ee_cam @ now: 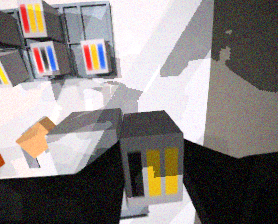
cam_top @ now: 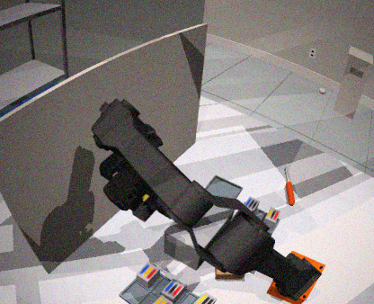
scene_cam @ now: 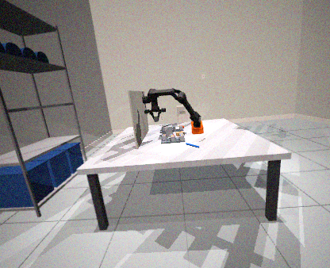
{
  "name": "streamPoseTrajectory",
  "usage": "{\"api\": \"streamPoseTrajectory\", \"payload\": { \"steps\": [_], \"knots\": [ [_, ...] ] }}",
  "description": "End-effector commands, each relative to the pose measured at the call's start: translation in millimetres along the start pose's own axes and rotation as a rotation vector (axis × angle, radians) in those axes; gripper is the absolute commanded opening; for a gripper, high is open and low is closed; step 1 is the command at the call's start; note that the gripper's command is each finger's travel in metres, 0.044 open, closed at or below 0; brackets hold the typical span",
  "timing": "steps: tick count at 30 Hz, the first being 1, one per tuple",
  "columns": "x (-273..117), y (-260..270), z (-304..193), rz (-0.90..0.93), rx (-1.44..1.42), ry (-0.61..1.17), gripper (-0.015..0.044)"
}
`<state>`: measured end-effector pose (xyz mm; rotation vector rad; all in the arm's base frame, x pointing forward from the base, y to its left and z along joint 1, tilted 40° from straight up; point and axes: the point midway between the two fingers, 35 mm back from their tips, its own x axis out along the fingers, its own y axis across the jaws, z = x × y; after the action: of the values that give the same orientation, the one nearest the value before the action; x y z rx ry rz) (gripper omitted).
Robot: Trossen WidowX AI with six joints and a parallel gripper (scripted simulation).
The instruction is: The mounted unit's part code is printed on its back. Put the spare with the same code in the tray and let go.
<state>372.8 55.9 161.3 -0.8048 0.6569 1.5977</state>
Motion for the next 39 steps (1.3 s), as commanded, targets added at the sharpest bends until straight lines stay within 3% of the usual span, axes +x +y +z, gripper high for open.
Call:
{"api": "streamPoseTrajectory", "payload": {
  "steps": [1, 15, 30, 39],
  "knots": [
    [-2.9, -6.9, -34.9, -0.008, -0.002, 0.013, 0.0000],
    [-0.3, -1.7, -155.4, 0.002, 0.001, 0.013, 0.0000],
    [12.9, 40.7, -272.4, 0.011, 0.006, -0.019, 0.0000],
    [16.7, 48.8, -287.5, 0.008, -0.009, -0.031, 0.0000]
  ]
}}
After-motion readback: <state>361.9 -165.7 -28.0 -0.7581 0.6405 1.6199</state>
